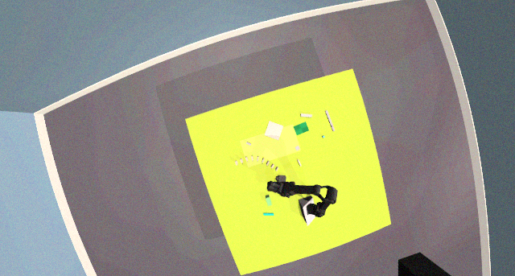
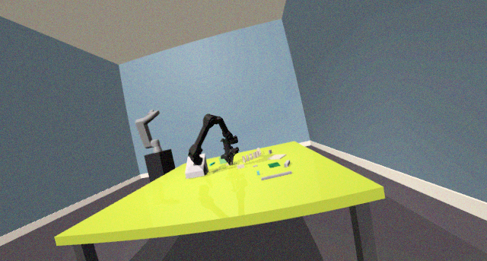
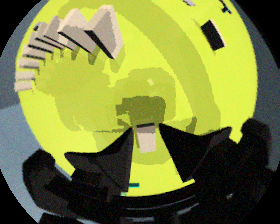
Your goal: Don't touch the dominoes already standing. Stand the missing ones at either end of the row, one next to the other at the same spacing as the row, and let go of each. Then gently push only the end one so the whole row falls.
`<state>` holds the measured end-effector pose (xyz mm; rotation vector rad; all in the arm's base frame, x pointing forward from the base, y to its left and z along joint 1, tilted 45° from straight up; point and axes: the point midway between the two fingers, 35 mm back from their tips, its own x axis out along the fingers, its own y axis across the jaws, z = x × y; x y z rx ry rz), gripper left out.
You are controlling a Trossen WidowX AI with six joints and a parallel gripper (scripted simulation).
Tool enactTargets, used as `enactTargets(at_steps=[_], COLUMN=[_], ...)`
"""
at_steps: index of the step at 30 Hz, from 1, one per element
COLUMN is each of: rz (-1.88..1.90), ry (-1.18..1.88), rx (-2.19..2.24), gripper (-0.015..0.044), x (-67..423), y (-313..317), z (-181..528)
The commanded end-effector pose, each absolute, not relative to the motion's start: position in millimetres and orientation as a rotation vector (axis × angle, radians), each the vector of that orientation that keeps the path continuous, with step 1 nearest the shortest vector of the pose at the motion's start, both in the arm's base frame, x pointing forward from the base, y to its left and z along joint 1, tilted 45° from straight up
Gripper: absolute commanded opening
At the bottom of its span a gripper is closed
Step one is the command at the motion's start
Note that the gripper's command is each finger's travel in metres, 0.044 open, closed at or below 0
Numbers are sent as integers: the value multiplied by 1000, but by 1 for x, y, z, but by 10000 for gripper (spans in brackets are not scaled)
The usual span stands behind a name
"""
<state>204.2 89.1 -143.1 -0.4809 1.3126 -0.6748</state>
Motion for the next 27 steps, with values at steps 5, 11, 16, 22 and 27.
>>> enactTargets(at_steps=[5,11,16,22,27], rz=[-671,-671,-669,-667,-666], ry=[1310,1311,1312,1315,1315], rx=[-487,-487,-485,-484,-484], gripper=[107,107,107,107,107], x=[205,204,199,192,190], y=[89,94,137,191,204], z=[-143,-138,-98,-44,-31])
